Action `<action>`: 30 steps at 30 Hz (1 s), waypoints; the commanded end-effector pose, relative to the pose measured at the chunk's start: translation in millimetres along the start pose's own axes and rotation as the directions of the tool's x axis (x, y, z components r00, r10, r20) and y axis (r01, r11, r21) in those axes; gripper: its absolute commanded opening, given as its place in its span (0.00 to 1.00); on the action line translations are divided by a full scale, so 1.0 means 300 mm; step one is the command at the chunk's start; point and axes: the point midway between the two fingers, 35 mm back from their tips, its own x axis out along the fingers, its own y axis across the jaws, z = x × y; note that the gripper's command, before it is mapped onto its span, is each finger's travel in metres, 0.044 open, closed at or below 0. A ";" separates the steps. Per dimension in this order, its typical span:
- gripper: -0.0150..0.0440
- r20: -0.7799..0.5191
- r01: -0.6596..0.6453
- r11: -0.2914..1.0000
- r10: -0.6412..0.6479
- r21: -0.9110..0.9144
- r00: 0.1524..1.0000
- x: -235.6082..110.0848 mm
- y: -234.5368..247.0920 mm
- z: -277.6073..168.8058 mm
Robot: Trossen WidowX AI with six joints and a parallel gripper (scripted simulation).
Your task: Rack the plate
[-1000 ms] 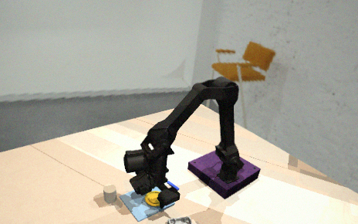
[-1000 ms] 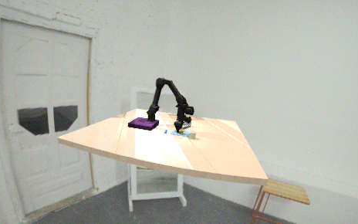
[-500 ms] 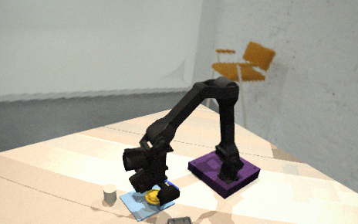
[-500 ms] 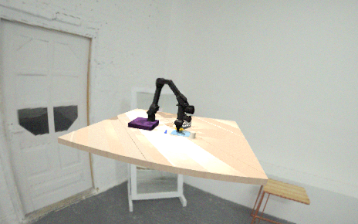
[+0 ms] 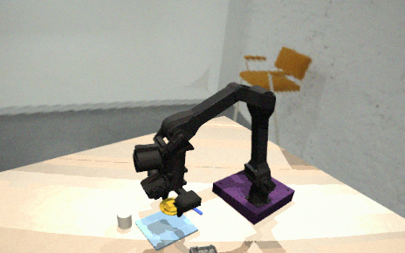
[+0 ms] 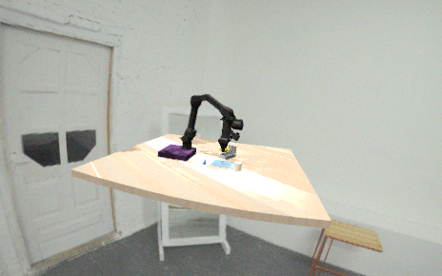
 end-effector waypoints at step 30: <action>0.25 0.004 -0.002 0.981 0.002 0.196 1.000 -0.313 0.152 -0.053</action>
